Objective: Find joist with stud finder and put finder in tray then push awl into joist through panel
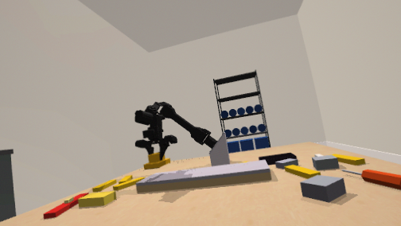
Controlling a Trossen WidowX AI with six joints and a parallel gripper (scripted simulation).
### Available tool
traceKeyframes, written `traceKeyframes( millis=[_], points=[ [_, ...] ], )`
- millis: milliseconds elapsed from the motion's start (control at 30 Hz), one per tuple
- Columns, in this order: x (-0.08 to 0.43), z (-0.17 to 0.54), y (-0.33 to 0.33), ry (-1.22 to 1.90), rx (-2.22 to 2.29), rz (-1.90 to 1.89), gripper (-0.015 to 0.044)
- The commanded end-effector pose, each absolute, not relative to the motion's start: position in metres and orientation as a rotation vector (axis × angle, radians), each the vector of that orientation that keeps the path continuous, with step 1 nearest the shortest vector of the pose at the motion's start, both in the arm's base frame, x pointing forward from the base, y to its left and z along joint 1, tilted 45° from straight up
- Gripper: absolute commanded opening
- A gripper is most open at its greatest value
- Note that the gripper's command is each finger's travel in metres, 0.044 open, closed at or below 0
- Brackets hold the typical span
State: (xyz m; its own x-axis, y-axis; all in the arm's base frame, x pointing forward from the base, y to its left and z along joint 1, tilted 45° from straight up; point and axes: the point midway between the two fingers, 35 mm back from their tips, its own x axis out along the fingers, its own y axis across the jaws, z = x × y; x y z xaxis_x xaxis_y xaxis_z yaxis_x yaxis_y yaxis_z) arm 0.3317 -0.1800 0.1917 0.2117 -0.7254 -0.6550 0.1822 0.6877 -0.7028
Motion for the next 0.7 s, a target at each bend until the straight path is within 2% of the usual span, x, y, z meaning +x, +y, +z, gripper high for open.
traceKeyframes(
  millis=[0,667],
  points=[
    [0.331,0.185,-0.184,1.204,-0.55,-0.666,0.0],
    [0.328,0.166,-0.205,1.203,-0.553,-0.668,0.0]
  ],
)
